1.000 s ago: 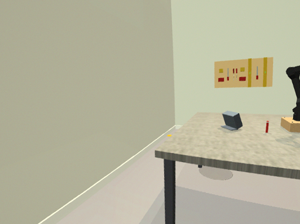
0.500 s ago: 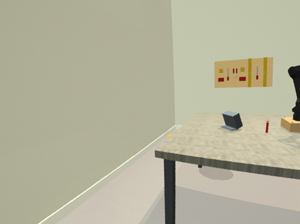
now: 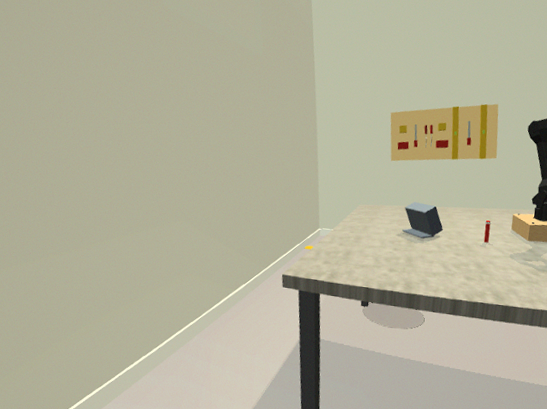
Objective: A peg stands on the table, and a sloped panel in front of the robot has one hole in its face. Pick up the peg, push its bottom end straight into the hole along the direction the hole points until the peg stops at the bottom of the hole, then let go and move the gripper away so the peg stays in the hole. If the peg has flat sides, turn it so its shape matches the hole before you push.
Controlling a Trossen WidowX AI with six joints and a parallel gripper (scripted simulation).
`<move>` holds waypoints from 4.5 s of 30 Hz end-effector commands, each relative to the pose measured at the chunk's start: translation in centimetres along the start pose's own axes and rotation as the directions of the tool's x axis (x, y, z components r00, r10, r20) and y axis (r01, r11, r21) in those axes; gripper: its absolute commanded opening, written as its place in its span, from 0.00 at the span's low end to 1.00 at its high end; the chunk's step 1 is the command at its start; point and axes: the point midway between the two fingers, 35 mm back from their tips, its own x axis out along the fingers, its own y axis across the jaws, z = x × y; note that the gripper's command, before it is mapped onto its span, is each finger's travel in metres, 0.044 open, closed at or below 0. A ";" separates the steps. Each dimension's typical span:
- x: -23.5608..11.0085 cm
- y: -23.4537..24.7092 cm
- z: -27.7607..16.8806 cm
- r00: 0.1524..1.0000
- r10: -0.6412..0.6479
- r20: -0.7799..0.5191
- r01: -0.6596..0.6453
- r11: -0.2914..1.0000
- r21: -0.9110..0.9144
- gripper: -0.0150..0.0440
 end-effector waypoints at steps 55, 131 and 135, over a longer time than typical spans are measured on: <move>2.8 -13.8 14.4 0.851 -0.519 -0.075 0.277 0.567 -0.776 1.00; -2.1 -29.1 19.3 0.677 -0.613 -0.407 -0.275 0.303 -0.912 1.00; -1.6 -29.5 19.0 0.677 -0.613 -0.407 -0.275 0.303 -0.912 1.00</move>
